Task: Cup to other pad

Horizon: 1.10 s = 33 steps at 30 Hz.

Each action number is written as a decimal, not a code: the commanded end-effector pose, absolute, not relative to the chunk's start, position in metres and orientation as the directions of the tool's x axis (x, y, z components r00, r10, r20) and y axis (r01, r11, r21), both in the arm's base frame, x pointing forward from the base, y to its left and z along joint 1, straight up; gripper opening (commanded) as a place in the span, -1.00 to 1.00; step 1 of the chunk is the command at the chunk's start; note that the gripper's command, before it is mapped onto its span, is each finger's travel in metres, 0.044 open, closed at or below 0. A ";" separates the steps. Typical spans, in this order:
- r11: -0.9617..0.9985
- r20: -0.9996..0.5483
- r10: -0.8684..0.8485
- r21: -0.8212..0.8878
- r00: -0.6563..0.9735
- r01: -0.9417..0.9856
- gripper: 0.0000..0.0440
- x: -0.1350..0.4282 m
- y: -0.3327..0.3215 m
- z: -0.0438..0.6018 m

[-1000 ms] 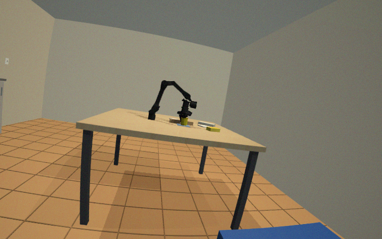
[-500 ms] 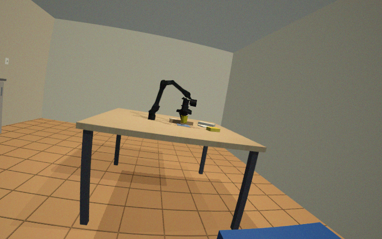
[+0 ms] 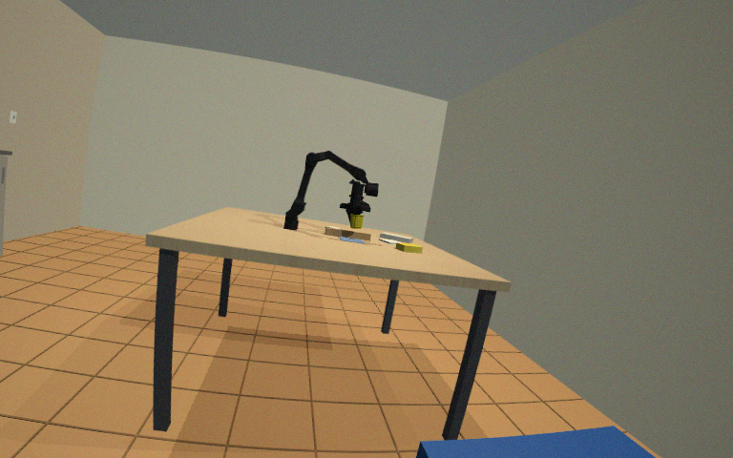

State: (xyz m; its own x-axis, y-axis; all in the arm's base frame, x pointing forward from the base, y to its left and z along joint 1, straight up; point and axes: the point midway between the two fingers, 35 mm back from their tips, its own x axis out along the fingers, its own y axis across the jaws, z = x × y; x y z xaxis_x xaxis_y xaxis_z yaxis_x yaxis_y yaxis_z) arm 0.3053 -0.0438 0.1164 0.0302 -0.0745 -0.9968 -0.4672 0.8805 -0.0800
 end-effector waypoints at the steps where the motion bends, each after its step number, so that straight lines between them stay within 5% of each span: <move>1: 0.874 -0.997 -0.070 -0.083 0.045 -0.480 -0.88 0.308 -0.036 0.121; 33: 0.784 -0.988 -0.033 -0.117 0.148 -0.609 -1.00 0.307 0.069 0.111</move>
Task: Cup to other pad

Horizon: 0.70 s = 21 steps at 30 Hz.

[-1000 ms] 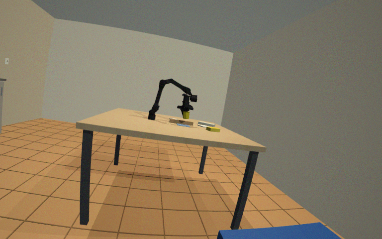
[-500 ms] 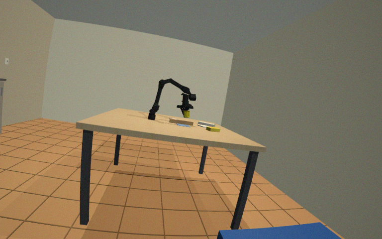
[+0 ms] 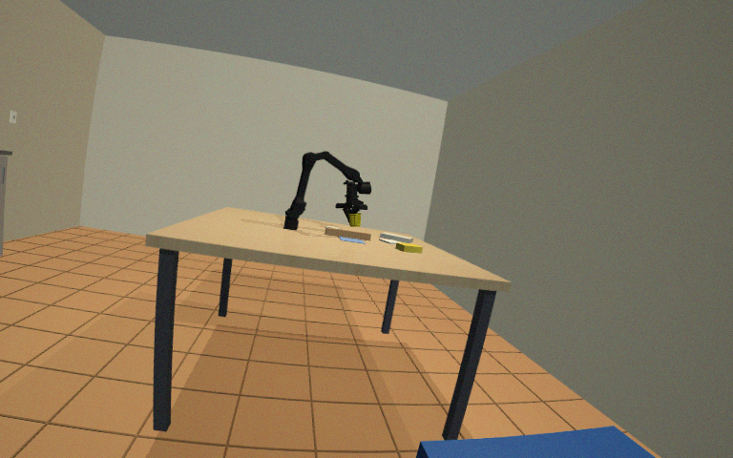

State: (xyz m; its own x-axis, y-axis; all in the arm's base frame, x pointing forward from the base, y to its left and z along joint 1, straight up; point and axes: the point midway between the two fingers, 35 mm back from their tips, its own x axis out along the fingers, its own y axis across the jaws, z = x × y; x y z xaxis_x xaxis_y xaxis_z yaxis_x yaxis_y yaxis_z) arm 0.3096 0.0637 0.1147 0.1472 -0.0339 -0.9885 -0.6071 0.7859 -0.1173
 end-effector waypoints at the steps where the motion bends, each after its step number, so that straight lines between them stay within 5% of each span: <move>1: 0.782 -0.988 -0.031 -0.117 0.149 -0.612 -1.00 0.306 0.073 0.110; 21: 0.781 -0.985 -0.041 -0.135 0.166 -0.610 -0.83 0.286 0.092 0.070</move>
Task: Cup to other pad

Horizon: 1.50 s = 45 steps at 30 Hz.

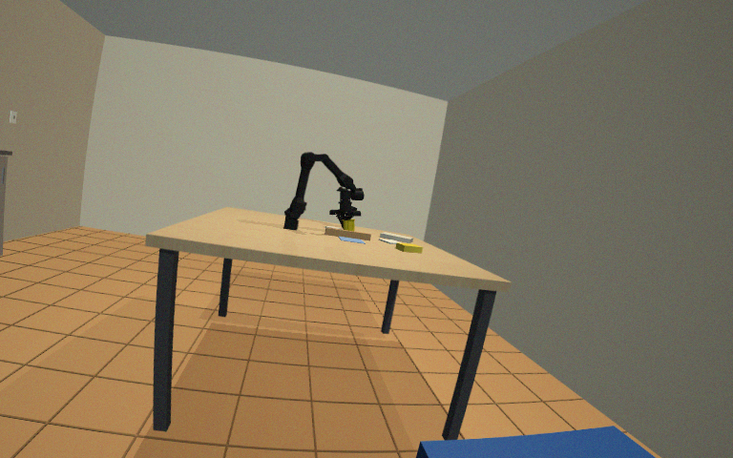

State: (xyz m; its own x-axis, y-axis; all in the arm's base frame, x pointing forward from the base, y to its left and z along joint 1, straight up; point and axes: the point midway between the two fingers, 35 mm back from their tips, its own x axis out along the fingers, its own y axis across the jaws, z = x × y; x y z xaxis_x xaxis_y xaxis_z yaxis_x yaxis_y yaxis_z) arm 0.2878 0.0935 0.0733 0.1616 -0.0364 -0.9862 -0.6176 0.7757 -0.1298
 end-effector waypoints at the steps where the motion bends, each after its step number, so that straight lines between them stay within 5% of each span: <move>1: 0.782 -0.985 -0.040 -0.136 0.168 -0.609 -0.82 0.286 0.092 0.068; 8: 0.791 -0.981 -0.026 -0.137 0.192 -0.596 -0.66 0.287 0.091 0.066; 12: 0.800 -0.973 0.004 -0.136 0.231 -0.584 -0.33 0.292 0.093 0.074; 36: 0.818 -0.932 0.112 -0.111 0.346 -0.564 0.07 0.278 0.091 0.127; 39: 0.821 -0.921 0.121 -0.117 0.372 -0.558 0.23 0.279 0.090 0.138; 45: 0.833 -0.903 0.129 -0.125 0.409 -0.539 0.88 0.281 0.086 0.158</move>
State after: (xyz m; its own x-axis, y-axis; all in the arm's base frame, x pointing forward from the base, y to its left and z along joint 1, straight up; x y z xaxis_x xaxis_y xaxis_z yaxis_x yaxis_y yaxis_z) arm 0.2804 0.0871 0.1514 0.3981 0.1245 -0.9089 -0.5482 0.8266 -0.1269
